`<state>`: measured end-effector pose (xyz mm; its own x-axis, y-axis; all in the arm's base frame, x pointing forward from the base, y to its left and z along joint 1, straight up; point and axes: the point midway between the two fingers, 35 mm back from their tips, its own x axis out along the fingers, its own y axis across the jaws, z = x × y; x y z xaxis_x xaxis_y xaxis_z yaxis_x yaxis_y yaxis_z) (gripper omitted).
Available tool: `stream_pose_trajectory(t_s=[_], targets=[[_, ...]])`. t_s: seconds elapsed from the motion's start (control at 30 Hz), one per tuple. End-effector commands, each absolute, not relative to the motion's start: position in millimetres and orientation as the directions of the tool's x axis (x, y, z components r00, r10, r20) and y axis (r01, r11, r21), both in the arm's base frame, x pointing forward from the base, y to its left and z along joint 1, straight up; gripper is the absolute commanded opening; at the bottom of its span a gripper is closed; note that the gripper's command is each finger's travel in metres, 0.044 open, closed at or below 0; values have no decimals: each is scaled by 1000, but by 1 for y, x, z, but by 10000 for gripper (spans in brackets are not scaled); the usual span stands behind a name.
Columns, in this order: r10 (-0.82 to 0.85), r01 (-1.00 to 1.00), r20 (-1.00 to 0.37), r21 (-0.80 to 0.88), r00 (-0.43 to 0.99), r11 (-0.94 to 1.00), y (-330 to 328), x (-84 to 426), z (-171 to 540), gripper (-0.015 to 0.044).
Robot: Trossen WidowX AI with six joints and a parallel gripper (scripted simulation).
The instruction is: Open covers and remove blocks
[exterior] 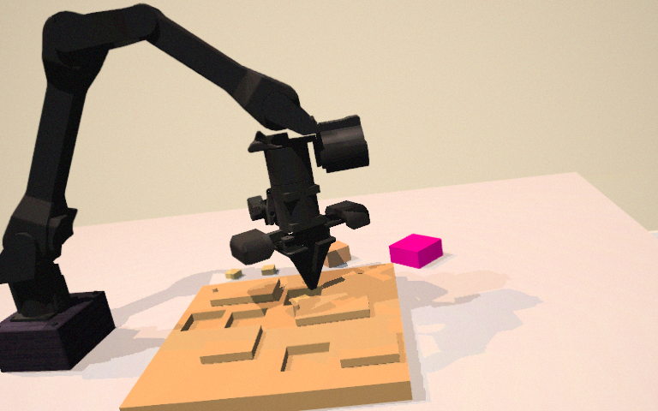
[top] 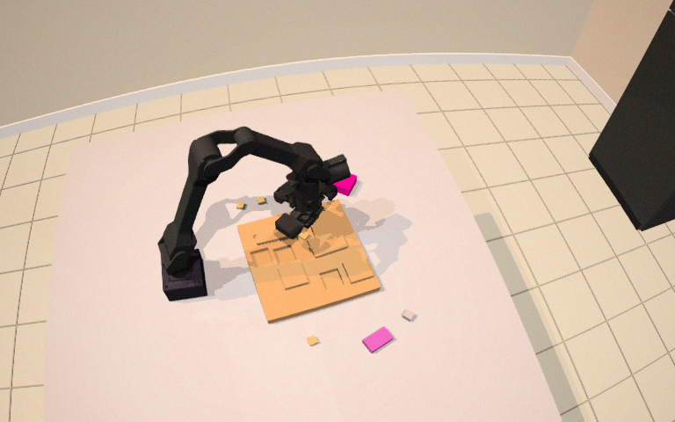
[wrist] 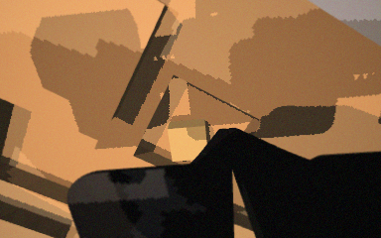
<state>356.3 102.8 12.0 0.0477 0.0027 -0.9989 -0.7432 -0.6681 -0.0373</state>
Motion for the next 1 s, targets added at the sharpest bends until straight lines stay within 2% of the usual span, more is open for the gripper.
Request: stream_pose_trajectory(t_s=[0.0, 0.97], targets=[[5, -740, -999, -32, 39, -672, 97, 351, 13, 0], [8, -739, -999, -33, 37, -673, 84, 345, 17, 0]])
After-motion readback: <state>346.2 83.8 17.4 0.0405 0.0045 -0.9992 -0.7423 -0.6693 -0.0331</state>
